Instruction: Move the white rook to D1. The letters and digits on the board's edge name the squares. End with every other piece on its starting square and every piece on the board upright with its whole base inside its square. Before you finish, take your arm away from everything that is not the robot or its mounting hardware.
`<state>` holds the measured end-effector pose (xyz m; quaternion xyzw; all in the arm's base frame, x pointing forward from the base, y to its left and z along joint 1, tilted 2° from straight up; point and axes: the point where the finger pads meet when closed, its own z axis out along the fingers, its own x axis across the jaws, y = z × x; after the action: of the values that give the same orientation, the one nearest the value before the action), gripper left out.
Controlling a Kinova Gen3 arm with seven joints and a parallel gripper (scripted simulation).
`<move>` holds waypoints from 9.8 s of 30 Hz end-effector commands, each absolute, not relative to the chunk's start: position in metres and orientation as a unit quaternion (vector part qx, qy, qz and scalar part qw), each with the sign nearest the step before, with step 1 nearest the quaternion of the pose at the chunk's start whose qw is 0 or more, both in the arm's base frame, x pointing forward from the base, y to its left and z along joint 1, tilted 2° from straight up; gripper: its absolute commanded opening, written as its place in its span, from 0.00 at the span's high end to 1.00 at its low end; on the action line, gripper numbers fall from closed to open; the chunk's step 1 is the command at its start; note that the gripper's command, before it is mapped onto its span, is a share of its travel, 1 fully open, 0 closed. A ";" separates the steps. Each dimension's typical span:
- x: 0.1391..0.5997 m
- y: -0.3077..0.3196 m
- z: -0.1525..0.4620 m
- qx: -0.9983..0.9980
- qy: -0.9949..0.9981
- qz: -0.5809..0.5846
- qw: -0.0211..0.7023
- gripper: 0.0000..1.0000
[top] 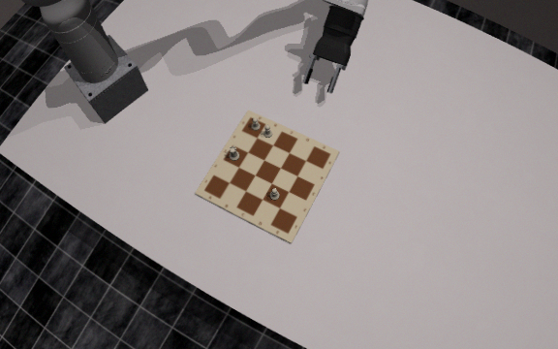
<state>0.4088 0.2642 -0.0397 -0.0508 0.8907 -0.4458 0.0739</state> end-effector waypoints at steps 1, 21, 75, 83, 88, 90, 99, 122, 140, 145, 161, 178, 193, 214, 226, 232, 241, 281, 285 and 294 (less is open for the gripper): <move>0.409 0.265 -0.039 -0.050 0.891 -0.445 0.075 0.00; 0.409 0.265 -0.039 -0.050 0.891 -0.445 0.075 0.00; 0.417 0.243 0.044 -0.073 0.904 -0.419 0.036 0.00; 0.432 0.189 0.036 -0.129 0.933 -0.333 -0.036 0.00; 0.434 0.164 0.034 -0.157 0.944 -0.284 -0.059 0.00; 0.432 0.148 0.035 -0.177 0.950 -0.249 -0.069 0.00; 0.415 0.097 0.044 -0.247 0.958 -0.131 -0.069 0.00; 0.351 0.034 0.072 -0.350 0.937 -0.012 0.014 0.00; 0.349 0.032 0.072 -0.353 0.936 -0.011 0.017 0.00; 0.350 0.032 0.069 -0.352 0.936 -0.011 0.017 0.00; 0.351 0.031 0.027 -0.353 0.936 -0.011 0.017 0.27; 0.351 0.031 0.027 -0.353 0.936 -0.011 0.017 0.27; 0.351 0.031 0.026 -0.353 0.936 -0.011 0.017 0.27; 0.352 0.031 0.009 -0.353 0.936 -0.011 0.017 0.27; 0.353 0.031 -0.007 -0.353 0.936 -0.011 0.017 0.27; 0.353 0.031 -0.016 -0.353 0.936 -0.011 0.017 0.27; 0.353 0.031 -0.023 -0.353 0.936 -0.011 0.017 0.27; 0.353 0.031 -0.026 -0.353 0.936 -0.011 0.017 0.27; 0.353 0.031 -0.026 -0.353 0.936 -0.011 0.017 0.27; 0.353 0.031 -0.026 -0.353 0.936 -0.011 0.017 0.27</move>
<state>0.3528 0.0312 -0.0266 -0.3526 0.9356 -0.0106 0.0162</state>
